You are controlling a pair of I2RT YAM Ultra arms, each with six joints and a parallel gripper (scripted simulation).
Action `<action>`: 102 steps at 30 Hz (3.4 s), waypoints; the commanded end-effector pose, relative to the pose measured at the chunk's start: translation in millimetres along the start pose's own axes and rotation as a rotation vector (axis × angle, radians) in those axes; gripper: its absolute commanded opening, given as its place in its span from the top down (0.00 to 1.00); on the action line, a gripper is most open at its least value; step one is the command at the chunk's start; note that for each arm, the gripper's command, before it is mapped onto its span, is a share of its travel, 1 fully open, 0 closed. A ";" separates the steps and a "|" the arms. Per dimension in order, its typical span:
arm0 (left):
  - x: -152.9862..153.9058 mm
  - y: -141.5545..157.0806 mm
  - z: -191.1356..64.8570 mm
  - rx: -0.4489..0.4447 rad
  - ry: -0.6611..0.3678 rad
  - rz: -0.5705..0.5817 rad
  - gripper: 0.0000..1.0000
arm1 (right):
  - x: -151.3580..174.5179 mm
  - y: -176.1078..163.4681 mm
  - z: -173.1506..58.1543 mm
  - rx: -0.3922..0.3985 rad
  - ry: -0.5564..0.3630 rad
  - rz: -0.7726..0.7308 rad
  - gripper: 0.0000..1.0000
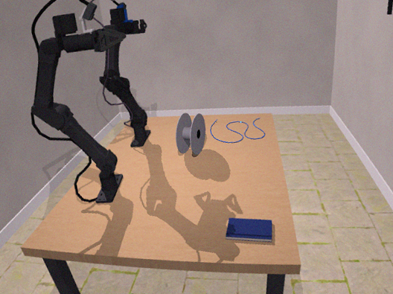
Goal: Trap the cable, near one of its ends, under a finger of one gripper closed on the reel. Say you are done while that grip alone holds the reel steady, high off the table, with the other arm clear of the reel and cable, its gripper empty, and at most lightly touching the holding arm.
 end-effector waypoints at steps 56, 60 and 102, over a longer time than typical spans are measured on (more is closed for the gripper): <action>29.3 41.9 110.6 -0.163 -0.027 -0.007 0.00 | 42.8 -23.4 112.2 0.135 0.031 0.000 0.00; 37.3 45.3 123.2 -0.163 -0.030 -0.007 0.00 | 52.3 -23.7 126.4 0.135 0.033 0.000 0.00; 168.3 83.7 221.2 -0.161 -0.042 -0.006 0.00 | 188.5 -12.6 223.5 0.136 0.020 -0.001 0.00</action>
Point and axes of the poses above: on each arm, the point where the finger pads meet when closed, its own z axis out along the fingers, its own y axis across the jaws, x = y × z, the point moved 5 cm from there along -z, back along the fingers, and after that the axes turned 10 degrees about -z, right-handed, at the moved point
